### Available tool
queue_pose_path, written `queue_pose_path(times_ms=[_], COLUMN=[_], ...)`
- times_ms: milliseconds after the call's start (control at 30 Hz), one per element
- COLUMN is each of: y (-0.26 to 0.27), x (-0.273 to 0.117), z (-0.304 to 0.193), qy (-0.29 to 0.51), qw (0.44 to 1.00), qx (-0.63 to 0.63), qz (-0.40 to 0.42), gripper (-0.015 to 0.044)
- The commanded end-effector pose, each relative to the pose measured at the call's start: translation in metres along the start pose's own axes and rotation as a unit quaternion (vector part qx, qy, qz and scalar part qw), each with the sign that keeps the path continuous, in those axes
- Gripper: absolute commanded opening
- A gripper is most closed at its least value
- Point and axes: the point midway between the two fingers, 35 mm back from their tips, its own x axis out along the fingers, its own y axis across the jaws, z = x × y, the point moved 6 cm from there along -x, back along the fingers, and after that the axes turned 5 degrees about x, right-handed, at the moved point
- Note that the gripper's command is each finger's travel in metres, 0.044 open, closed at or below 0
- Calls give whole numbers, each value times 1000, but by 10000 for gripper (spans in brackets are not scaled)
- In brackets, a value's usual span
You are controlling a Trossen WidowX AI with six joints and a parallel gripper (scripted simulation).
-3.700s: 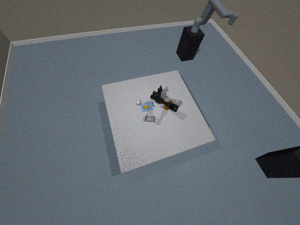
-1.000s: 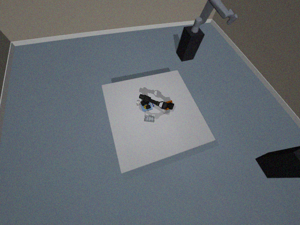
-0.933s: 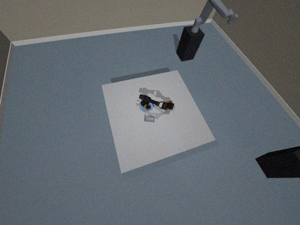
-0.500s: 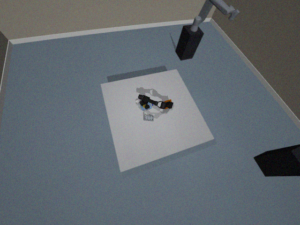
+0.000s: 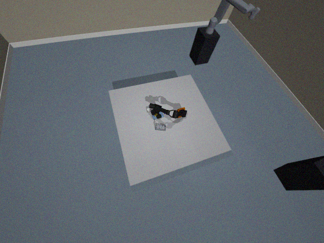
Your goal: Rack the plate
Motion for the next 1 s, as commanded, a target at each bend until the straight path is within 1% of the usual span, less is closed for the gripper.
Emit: queue_pose_path(times_ms=[0,233,567,667,933,967], y=[-1,-1,-1,-1,-5,-6], x=[5,5,5,2,-35,-40], z=[-2,-2,-2,-1,8,9], qy=[3,3,3,3,-1,0], qw=[1000,1000,1000,1000,1000,1000], qx=[4,4,4,4,2,2], qz=[4,4,4,4,-1,-1], gripper=[374,367,300,222,12,0])
